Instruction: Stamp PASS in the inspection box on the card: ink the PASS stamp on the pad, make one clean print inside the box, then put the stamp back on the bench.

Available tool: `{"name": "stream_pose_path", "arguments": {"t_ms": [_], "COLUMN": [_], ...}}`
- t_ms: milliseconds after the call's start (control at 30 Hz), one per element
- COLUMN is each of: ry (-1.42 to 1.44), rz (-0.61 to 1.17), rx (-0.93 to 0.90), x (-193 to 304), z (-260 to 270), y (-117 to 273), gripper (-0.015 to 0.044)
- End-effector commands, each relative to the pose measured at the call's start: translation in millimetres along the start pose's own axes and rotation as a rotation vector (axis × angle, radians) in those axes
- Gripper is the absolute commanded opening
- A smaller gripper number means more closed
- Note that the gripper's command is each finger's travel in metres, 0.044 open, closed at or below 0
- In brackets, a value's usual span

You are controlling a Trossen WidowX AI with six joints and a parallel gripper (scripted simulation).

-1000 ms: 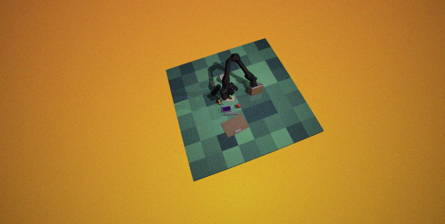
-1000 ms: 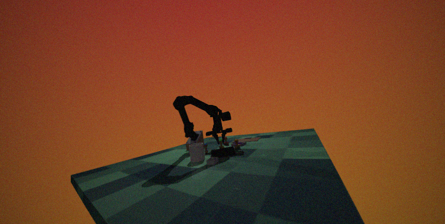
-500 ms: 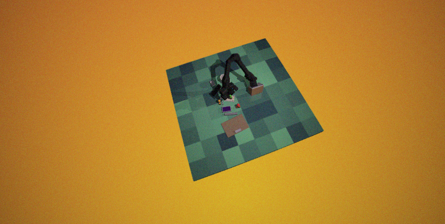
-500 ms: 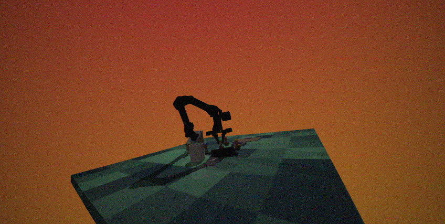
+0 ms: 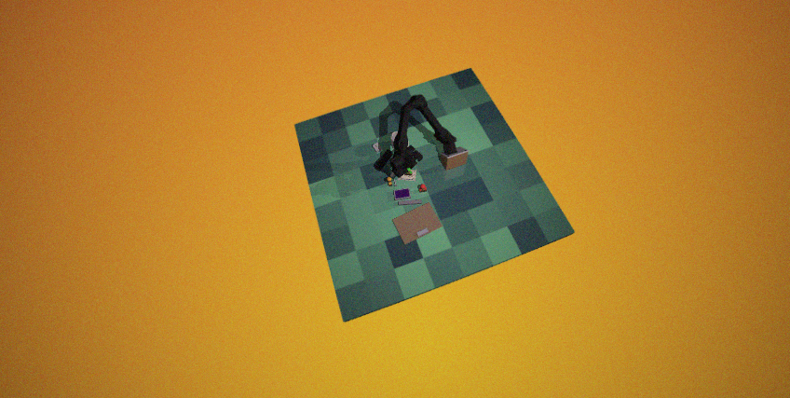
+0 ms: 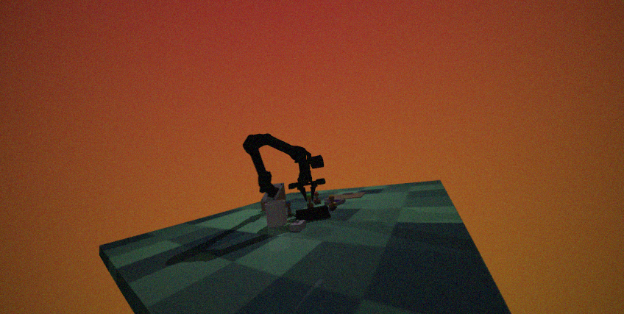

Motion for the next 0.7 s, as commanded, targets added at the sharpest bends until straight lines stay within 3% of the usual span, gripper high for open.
{"name": "stream_pose_path", "arguments": {"t_ms": [0,667], "ry": [-0.006,-0.005], "rz": [0.001,0.005], "rx": [-0.006,-0.007], "x": [-0.6,-0.9], "z": [0.6,2.8], "y": [4.1,35.9], "gripper": [0.0,0.0]}}
Point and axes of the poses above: the point midway between the two fingers, 35 mm back from their tips, its own y axis back along the fingers, its own z axis across the jaws, x = y × z, the point moved 10 cm from there along y, back along the fingers, and after that the axes turned 4 degrees about -y, right-handed, at the moved point
